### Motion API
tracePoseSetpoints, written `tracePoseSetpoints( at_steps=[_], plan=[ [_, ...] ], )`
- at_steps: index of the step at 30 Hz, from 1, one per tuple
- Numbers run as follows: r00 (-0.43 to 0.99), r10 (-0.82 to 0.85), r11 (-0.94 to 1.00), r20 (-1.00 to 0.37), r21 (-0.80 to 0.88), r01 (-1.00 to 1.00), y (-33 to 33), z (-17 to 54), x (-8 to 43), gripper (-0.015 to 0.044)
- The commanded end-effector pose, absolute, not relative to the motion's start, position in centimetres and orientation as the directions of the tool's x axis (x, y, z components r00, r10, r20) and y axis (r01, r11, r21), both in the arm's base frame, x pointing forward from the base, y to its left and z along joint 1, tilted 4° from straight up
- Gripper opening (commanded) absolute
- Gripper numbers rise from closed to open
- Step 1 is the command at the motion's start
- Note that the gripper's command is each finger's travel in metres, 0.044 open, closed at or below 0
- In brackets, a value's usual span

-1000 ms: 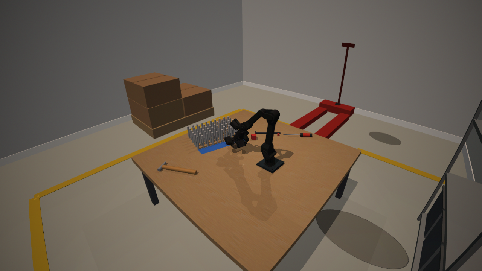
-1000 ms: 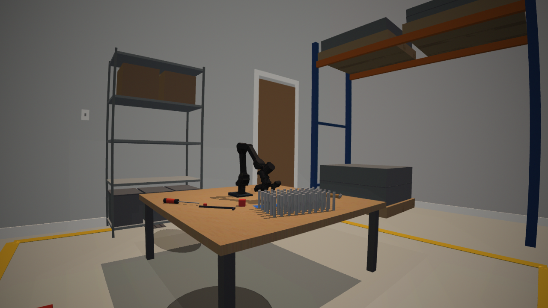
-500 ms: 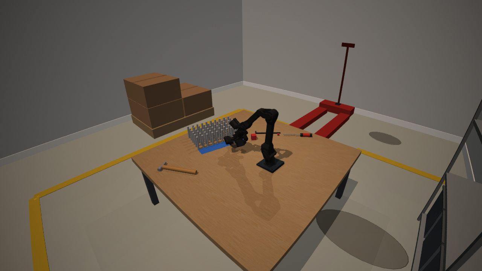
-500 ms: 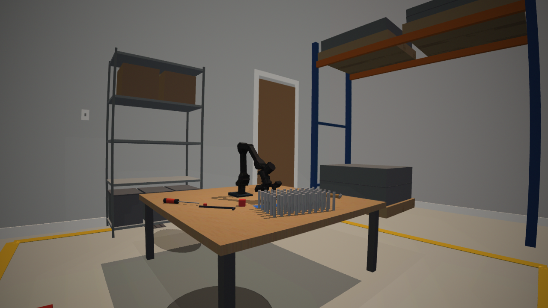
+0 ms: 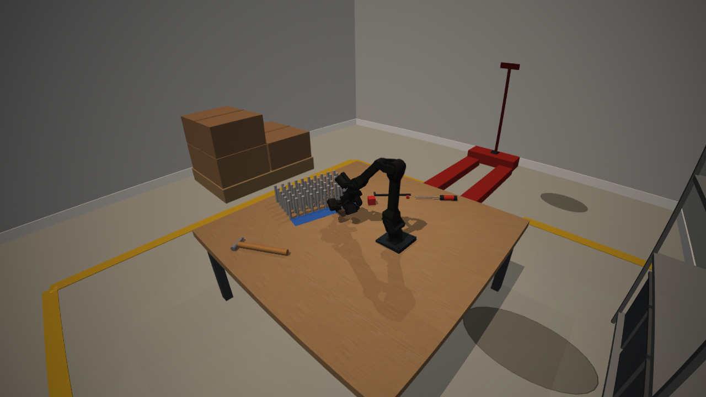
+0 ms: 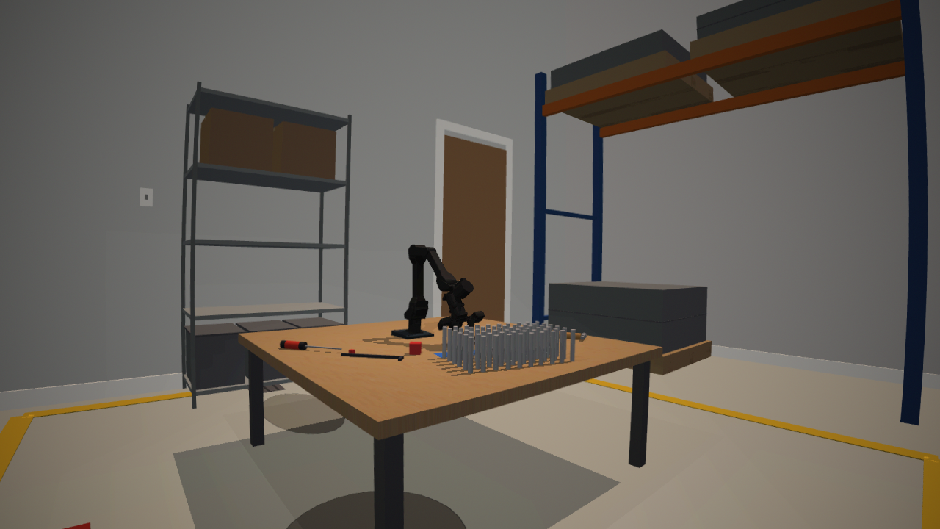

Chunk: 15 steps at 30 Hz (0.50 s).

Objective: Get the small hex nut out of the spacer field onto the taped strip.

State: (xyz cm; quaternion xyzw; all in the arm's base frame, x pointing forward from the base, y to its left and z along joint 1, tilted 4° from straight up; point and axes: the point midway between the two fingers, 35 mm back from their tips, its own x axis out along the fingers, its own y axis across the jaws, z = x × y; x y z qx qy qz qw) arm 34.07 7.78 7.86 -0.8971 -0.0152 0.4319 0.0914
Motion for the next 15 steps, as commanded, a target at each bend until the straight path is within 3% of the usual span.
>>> tracePoseSetpoints(
  at_steps=[1, 15],
  plan=[
    [0.635, 0.111, -0.983, -0.765, -0.180, -0.046, 7.86, 8.21, 34.60, 0.0000],
    [0.635, 0.110, -0.983, -0.764, -0.180, -0.046, 7.79, 8.31, 35.55, 0.0000]
  ],
)
